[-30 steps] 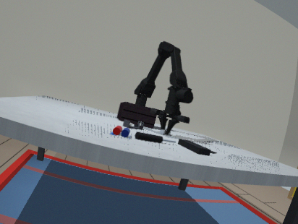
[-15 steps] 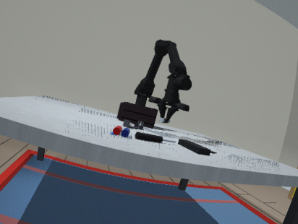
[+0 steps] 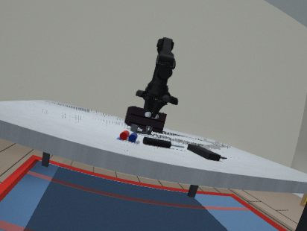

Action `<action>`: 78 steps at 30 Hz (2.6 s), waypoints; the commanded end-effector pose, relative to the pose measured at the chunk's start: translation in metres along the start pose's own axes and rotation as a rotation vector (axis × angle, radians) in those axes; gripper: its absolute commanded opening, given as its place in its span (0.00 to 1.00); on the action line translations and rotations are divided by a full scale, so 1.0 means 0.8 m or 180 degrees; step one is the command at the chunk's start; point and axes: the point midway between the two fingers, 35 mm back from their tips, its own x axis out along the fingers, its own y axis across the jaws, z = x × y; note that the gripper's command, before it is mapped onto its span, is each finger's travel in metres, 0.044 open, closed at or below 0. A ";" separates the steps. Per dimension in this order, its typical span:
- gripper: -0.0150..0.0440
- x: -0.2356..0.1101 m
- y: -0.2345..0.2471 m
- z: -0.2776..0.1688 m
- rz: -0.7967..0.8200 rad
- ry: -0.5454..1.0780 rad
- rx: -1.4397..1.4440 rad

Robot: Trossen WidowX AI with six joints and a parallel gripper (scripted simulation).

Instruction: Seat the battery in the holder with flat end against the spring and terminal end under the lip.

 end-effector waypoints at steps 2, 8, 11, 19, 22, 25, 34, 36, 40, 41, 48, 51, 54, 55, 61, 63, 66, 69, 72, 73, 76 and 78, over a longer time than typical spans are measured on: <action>0.37 -0.007 0.022 -0.026 0.0006 0.0016 0.0015; 0.37 0.002 0.023 -0.025 0.0012 -0.0125 0.0003; 0.37 0.012 0.023 -0.023 0.0018 -0.0285 0.0000; 0.37 0.036 0.023 -0.018 0.0035 -0.0699 0.0012; 0.37 0.043 0.022 -0.017 0.0049 -0.0815 0.0013; 0.37 0.044 0.022 -0.017 0.0051 -0.0838 0.0012; 0.37 0.048 0.022 -0.020 0.0069 -0.1032 0.0006; 0.37 0.050 0.022 -0.021 0.0072 -0.1076 0.0005; 0.37 0.052 0.022 -0.022 0.0077 -0.1165 0.0002; 0.37 0.052 0.022 -0.022 0.0078 -0.1186 0.0002; 0.37 0.056 0.022 -0.025 0.0087 -0.1335 -0.0001; 0.37 0.057 0.022 -0.026 0.0090 -0.1399 -0.0002; 0.37 0.059 0.022 -0.027 0.0091 -0.1463 -0.0002; 0.37 0.059 0.022 -0.027 0.0092 -0.1484 -0.0001; 0.37 0.063 0.022 -0.029 0.0092 -0.1613 0.0000; 0.37 0.063 0.023 -0.029 0.0092 -0.1640 0.0001; 0.37 0.063 0.022 -0.029 0.0115 -0.1645 -0.0006; 0.37 0.064 0.022 -0.031 0.0117 -0.1644 -0.0007; 0.37 0.064 0.022 -0.033 0.0121 -0.1643 -0.0009; 0.37 0.065 0.022 -0.034 0.0122 -0.1643 -0.0009; 0.37 0.065 0.022 -0.037 0.0125 -0.1643 -0.0010; 0.37 0.066 0.022 -0.038 0.0126 -0.1644 -0.0010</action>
